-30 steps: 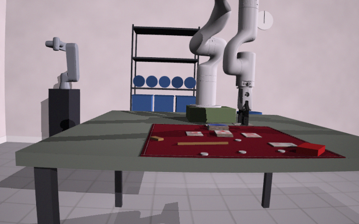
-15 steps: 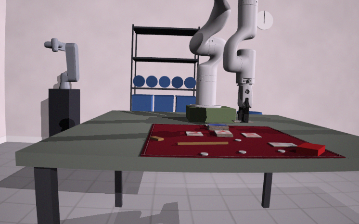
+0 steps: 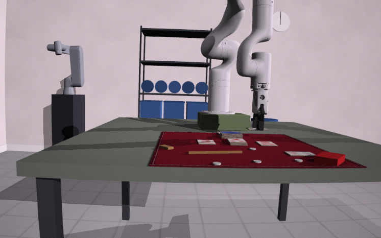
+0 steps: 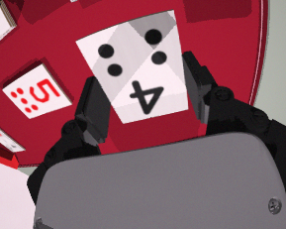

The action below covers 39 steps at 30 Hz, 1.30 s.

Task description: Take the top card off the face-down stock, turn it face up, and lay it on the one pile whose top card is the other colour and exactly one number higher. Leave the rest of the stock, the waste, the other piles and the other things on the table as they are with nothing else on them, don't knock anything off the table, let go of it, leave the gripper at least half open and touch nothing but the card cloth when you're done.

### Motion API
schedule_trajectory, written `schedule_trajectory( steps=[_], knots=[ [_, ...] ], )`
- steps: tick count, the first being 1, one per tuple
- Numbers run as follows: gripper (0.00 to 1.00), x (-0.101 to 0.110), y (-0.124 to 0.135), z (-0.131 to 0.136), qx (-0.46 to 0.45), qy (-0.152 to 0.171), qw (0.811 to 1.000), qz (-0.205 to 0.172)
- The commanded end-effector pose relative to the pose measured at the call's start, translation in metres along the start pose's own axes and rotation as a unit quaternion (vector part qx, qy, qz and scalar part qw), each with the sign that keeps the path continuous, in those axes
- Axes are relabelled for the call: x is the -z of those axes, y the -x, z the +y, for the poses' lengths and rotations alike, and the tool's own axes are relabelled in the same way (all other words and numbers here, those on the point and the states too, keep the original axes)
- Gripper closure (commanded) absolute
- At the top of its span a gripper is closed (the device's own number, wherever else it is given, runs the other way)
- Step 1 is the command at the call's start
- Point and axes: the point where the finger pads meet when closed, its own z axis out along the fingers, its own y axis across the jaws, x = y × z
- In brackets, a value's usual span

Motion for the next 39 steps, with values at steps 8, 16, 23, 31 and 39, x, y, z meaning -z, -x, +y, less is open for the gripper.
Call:
schedule_trajectory(
  steps=[8, 16, 23, 31, 39],
  knots=[
    [0.40, 0.000, 0.000, -0.001, -0.002, 0.000, 1.000, 0.000],
    [0.40, 0.000, 0.000, -0.002, -0.006, 0.000, 1.000, 0.000],
    [0.40, 0.000, 0.000, -0.003, -0.013, 0.000, 1.000, -0.001],
    [0.40, 0.000, 0.000, -0.005, -0.023, 0.001, 1.000, -0.002],
    [0.40, 0.001, 0.000, -0.015, -0.077, 0.001, 0.997, -0.002]
  ],
)
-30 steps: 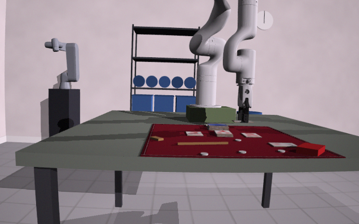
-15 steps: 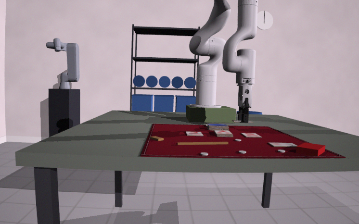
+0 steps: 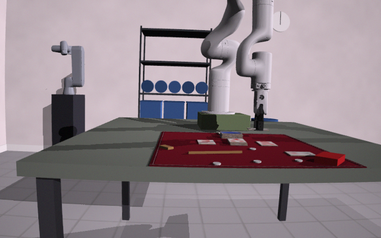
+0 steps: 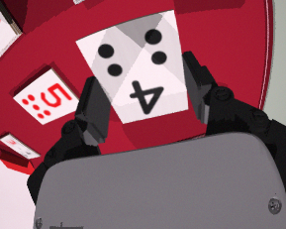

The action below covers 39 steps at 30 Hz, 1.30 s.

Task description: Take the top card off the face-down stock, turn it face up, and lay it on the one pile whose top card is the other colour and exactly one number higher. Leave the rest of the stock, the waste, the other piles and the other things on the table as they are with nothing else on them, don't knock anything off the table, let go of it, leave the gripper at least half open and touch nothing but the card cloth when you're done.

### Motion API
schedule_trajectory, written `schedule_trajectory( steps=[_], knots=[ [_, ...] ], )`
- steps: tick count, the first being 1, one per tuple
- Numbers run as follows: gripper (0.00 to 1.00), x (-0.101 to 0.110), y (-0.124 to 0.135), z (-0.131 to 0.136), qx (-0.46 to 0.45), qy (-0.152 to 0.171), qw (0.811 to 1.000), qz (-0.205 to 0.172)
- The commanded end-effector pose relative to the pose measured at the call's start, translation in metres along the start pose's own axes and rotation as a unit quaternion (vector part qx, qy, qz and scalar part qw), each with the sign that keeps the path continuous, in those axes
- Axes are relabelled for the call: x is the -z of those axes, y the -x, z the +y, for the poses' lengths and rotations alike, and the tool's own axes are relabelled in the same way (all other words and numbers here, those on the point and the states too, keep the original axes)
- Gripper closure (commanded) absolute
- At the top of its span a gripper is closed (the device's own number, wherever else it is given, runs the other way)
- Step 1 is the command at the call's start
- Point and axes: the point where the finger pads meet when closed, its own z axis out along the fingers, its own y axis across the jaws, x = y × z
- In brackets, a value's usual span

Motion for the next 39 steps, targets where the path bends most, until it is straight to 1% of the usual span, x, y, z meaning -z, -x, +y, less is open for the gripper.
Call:
schedule_trajectory(
  steps=[1, 7, 9, 10, 15, 16, 21, 22, 24, 26, 33, 39],
  knots=[
    [0.40, 0.001, 0.001, -0.007, -0.036, 0.000, 0.999, -0.002],
    [0.40, 0.001, 0.003, -0.025, -0.134, 0.000, 0.991, -0.002],
    [0.40, 0.001, 0.003, -0.025, -0.134, 0.000, 0.991, -0.002],
    [0.40, 0.001, 0.004, -0.029, -0.154, 0.000, 0.988, -0.002],
    [0.40, 0.001, 0.006, -0.047, -0.251, 0.000, 0.968, -0.002],
    [0.40, 0.001, 0.006, -0.047, -0.253, 0.000, 0.968, -0.002],
    [0.40, 0.002, 0.008, -0.066, -0.349, 0.001, 0.937, -0.002],
    [0.40, 0.002, 0.008, -0.066, -0.349, 0.001, 0.937, -0.002],
    [0.40, 0.002, 0.009, -0.073, -0.385, 0.001, 0.923, -0.002],
    [0.40, 0.002, 0.009, -0.073, -0.385, 0.001, 0.923, -0.002],
    [0.40, 0.002, 0.012, -0.096, -0.496, 0.001, 0.868, -0.002],
    [0.40, 0.003, 0.014, -0.111, -0.568, 0.001, 0.823, -0.002]
  ],
)
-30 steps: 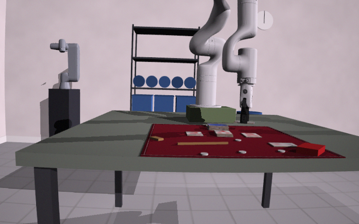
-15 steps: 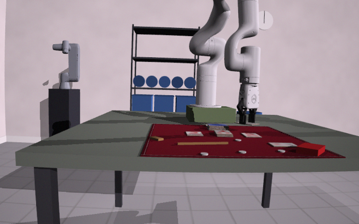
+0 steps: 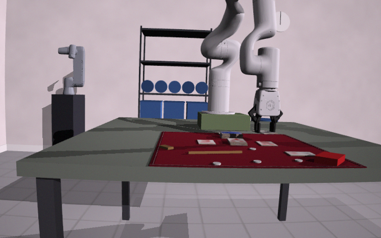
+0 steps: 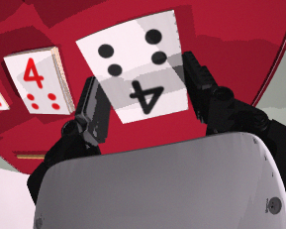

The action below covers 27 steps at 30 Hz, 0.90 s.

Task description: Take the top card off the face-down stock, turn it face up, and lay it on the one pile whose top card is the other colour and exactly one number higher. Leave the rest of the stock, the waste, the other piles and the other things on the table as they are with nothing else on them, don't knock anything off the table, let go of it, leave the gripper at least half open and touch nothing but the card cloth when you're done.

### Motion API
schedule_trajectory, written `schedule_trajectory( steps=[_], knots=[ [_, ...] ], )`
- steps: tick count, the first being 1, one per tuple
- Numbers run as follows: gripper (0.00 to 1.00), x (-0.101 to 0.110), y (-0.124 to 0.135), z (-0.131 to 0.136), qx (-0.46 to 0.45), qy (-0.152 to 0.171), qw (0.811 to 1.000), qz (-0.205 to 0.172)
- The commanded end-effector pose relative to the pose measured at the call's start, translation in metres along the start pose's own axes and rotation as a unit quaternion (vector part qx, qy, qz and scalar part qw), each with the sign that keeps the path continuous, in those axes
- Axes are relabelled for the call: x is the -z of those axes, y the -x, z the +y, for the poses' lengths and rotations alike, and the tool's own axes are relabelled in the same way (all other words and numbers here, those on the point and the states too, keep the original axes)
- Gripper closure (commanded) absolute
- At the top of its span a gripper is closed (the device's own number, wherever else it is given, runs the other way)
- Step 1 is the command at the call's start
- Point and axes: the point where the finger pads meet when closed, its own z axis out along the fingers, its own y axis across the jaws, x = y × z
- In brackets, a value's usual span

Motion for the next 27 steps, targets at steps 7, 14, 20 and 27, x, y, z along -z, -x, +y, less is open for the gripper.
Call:
schedule_trajectory(
  steps=[7, 14, 20, 27],
  knots=[
    [0.40, 0.001, 0.016, -0.005, -0.089, 0.000, 0.996, -0.001],
    [0.40, 0.001, 0.024, -0.008, -0.135, 0.000, 0.991, -0.001],
    [0.40, 0.001, 0.027, -0.009, -0.150, 0.000, 0.989, -0.001],
    [0.40, 0.001, 0.028, -0.009, -0.155, 0.000, 0.988, -0.001]
  ],
)
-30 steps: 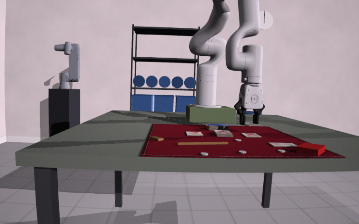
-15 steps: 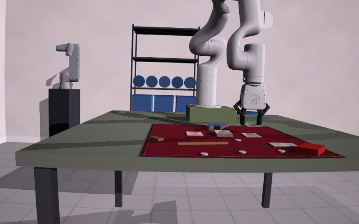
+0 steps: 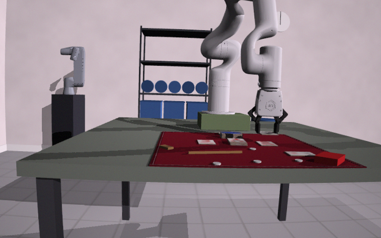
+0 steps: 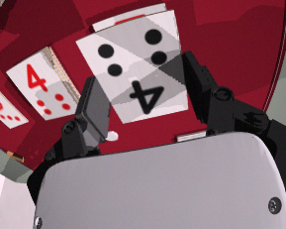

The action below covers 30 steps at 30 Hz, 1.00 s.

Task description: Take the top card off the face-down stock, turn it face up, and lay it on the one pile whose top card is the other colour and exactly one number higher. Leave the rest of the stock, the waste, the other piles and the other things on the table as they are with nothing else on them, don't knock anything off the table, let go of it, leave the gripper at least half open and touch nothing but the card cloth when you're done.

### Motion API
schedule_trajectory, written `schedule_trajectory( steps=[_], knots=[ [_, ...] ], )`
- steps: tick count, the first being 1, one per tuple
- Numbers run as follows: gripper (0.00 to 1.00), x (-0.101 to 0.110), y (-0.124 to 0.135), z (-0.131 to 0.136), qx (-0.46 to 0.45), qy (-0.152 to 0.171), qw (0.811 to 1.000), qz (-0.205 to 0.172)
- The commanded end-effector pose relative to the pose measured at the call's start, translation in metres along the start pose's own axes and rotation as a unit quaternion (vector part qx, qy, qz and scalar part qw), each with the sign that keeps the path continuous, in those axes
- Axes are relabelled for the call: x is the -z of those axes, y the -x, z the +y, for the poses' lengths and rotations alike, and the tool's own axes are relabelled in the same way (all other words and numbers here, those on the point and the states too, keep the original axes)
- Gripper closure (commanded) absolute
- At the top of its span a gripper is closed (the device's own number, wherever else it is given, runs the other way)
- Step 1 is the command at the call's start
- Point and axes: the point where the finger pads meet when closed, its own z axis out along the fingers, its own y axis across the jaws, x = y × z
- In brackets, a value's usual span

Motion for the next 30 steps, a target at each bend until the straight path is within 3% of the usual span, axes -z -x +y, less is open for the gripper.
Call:
schedule_trajectory(
  steps=[1, 18, 30],
  knots=[
    [0.40, 0.001, 0.001, 0.000, -0.002, 0.000, 1.000, -0.001],
    [0.40, 0.000, 0.001, 0.000, -0.002, 0.000, 1.000, -0.001],
    [0.40, -0.013, 0.001, 0.001, -0.002, 0.000, 1.000, -0.001]
  ],
)
